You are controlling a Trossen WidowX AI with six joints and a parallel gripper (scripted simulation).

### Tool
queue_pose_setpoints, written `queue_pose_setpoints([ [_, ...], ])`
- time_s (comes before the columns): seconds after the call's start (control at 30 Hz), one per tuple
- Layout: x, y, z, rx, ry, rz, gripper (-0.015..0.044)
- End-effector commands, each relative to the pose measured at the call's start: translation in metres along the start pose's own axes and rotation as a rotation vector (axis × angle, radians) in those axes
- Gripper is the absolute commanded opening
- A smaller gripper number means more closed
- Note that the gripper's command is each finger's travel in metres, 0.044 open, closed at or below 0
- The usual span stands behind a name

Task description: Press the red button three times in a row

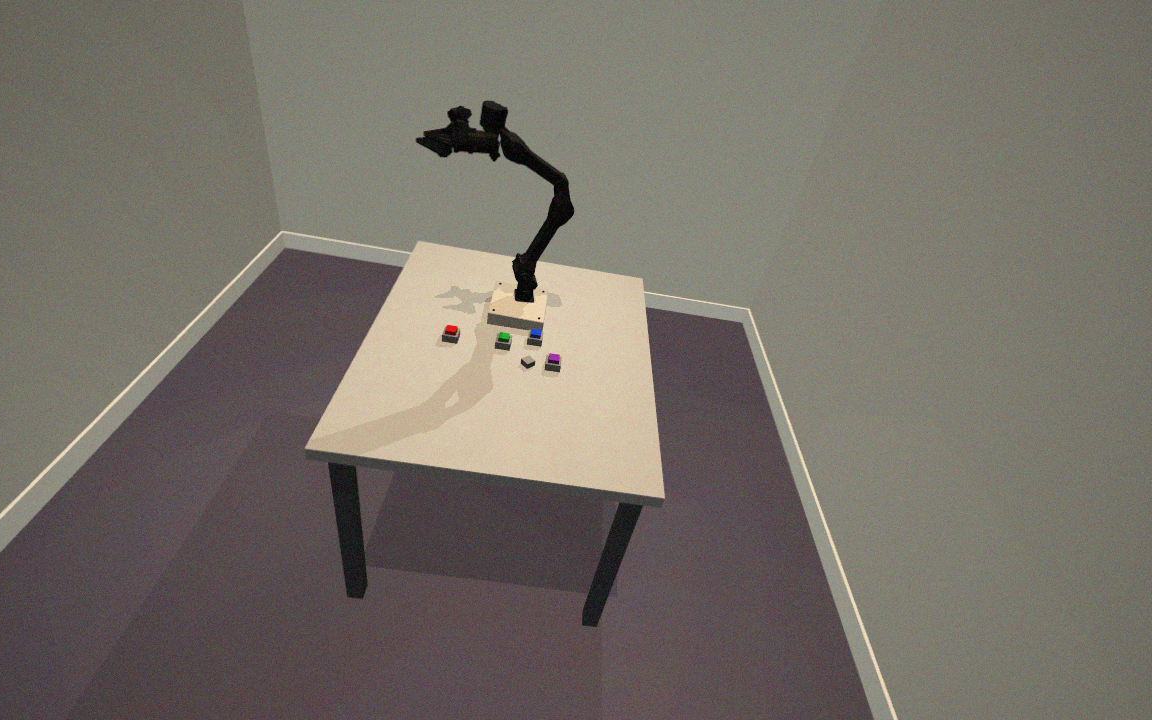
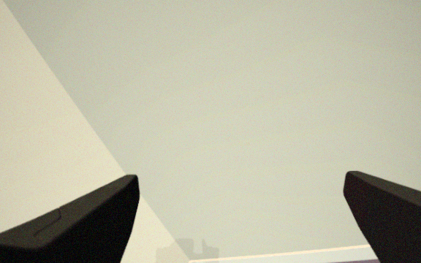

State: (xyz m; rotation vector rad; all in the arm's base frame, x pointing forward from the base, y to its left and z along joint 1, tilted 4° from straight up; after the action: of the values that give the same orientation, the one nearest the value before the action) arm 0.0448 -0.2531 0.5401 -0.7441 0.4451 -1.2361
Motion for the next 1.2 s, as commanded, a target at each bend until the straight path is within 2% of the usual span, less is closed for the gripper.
queue_pose_setpoints([
  [0.0, 0.033, 0.048, -0.03, -0.156, 0.1, 0.203, 0.04],
  [0.2, 0.058, 0.12, -0.064, -0.391, 0.167, 0.51, 0.04],
  [0.4, 0.063, 0.198, -0.095, -0.652, 0.157, 0.862, 0.04],
  [0.6, 0.045, 0.275, -0.124, -0.931, 0.047, 1.265, 0.04],
  [0.8, 0.006, 0.34, -0.149, -1.189, -0.181, 1.697, 0.04],
  [0.87, 0.0, 0.347, -0.152, -1.219, -0.221, 1.756, 0.04],
  [1.17, -0.001, 0.348, -0.152, -1.221, -0.224, 1.76, 0.04],
])
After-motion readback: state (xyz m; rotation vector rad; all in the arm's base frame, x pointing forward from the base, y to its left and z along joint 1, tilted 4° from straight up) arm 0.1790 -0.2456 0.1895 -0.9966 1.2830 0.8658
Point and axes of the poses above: the point midway between the two fingers, 35 mm back from their tips, its own x axis out along the fingers, its own z axis across the jaws, y = z × x, the point moved 6 cm from there along -x, back along the fingers, and after that the axes turned 9 degrees about x, right-handed, at the moved point
